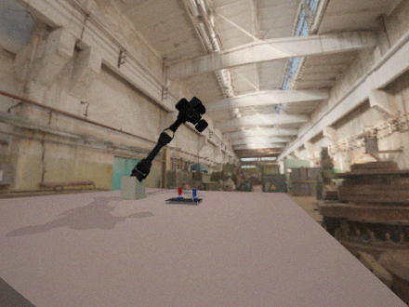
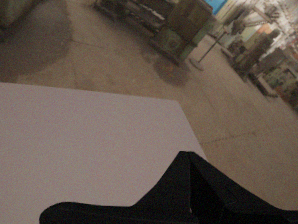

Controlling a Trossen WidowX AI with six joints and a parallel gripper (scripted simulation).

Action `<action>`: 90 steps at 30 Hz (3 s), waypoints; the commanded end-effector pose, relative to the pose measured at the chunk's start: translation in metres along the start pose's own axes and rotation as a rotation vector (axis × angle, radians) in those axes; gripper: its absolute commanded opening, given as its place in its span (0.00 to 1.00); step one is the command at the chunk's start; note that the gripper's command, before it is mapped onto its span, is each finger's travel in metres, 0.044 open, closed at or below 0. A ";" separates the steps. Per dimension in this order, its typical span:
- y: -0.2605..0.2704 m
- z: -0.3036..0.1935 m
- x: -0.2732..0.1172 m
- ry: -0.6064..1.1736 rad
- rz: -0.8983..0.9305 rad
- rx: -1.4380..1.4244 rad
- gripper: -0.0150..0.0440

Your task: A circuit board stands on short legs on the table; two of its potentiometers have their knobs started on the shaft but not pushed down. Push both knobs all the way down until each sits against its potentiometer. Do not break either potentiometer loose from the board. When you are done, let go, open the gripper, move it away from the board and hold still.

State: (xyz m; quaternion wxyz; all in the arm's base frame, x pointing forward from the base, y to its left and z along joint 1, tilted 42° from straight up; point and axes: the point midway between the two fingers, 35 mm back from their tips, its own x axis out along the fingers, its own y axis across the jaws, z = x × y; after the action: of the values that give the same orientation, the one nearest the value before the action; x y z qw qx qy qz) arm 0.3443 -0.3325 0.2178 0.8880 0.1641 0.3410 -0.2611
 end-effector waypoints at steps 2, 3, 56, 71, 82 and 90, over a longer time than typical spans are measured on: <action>0.022 -0.044 0.021 0.160 0.102 -0.062 0.25; 0.025 -0.051 0.023 0.186 0.121 -0.072 0.25; 0.148 -0.262 0.011 0.853 0.784 -0.203 0.25; 0.156 -0.273 0.017 0.853 0.784 -0.203 0.25; 0.156 -0.273 0.017 0.853 0.784 -0.203 0.25; 0.157 -0.275 0.018 0.853 0.784 -0.203 0.25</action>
State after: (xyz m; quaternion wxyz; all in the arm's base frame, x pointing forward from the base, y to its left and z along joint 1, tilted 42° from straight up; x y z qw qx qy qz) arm 0.3034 -0.0836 0.0283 0.7151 0.2799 0.6051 0.2102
